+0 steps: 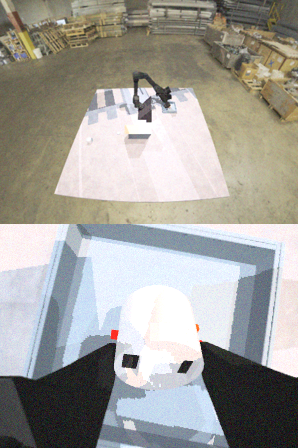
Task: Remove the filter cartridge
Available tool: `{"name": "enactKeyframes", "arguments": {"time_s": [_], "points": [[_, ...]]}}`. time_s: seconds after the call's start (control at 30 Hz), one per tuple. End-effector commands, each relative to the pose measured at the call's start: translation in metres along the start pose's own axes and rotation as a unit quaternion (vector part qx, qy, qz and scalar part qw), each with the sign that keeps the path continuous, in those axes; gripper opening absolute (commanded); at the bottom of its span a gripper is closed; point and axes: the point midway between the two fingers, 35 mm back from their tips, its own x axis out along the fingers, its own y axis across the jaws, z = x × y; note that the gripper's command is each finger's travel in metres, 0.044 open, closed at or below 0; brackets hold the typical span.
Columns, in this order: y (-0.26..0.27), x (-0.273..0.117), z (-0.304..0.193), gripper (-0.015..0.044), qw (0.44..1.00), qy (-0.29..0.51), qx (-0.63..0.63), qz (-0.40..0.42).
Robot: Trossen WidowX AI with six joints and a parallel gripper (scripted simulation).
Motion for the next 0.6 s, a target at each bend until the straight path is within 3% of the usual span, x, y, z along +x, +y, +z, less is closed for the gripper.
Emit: {"name": "enactKeyframes", "arguments": {"time_s": [0.0,0.4,0.57], "points": [[0.0,-0.001,0.002,0.0131,1.0,-0.003,0.0,0.0],[0.0,-0.001,0.002,0.044,1.0,-0.003,0.0,0.0],[0.0,-0.022,0.016,0.044,1.0,-0.002,0.0,0.0]]}}
